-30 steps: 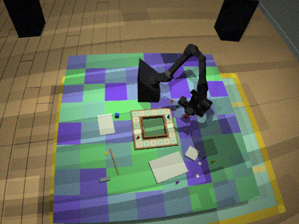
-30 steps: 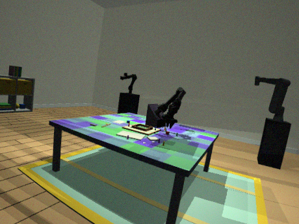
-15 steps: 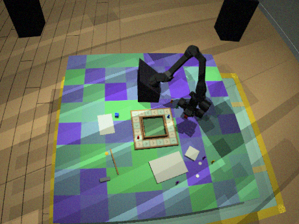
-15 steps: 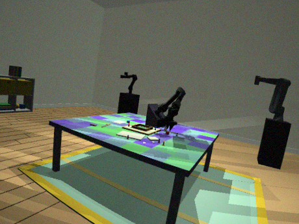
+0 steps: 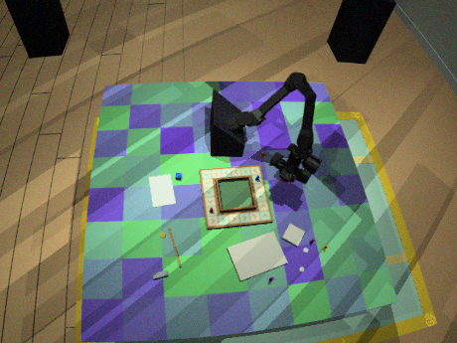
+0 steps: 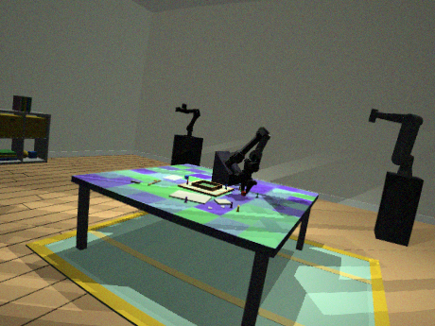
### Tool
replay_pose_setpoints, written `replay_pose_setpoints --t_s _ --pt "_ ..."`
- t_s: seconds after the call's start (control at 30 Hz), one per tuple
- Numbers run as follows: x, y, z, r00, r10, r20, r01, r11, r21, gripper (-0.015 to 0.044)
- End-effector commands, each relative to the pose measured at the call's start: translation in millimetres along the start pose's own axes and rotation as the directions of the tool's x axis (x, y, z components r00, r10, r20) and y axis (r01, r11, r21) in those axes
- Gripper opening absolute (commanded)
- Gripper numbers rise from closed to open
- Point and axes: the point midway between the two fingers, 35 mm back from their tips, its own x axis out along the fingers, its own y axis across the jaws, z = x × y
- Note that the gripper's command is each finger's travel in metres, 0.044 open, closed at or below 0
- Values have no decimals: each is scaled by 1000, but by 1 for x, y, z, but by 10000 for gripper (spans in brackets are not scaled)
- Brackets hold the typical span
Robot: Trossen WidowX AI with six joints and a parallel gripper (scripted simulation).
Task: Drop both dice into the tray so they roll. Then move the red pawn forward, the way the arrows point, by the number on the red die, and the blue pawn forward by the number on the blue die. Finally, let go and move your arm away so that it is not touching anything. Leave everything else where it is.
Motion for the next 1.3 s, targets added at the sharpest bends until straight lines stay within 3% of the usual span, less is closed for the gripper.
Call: replay_pose_setpoints --t_s 0.0,0.1,0.27,0.6,0.7,1.27 --pt "10 -5 2 1000 -15 4 15 1000 12 275" --pt "11 -5 2 1000 -15 4 15 1000 12 275" --pt "11 -5 2 1000 -15 4 15 1000 12 144" --pt "11 -5 2 1000 -15 4 15 1000 12 77" --pt "7 -5 3 1000 -17 5 17 1000 12 0" --pt "-91 -10 7 1000 -28 12 28 1000 9 0"
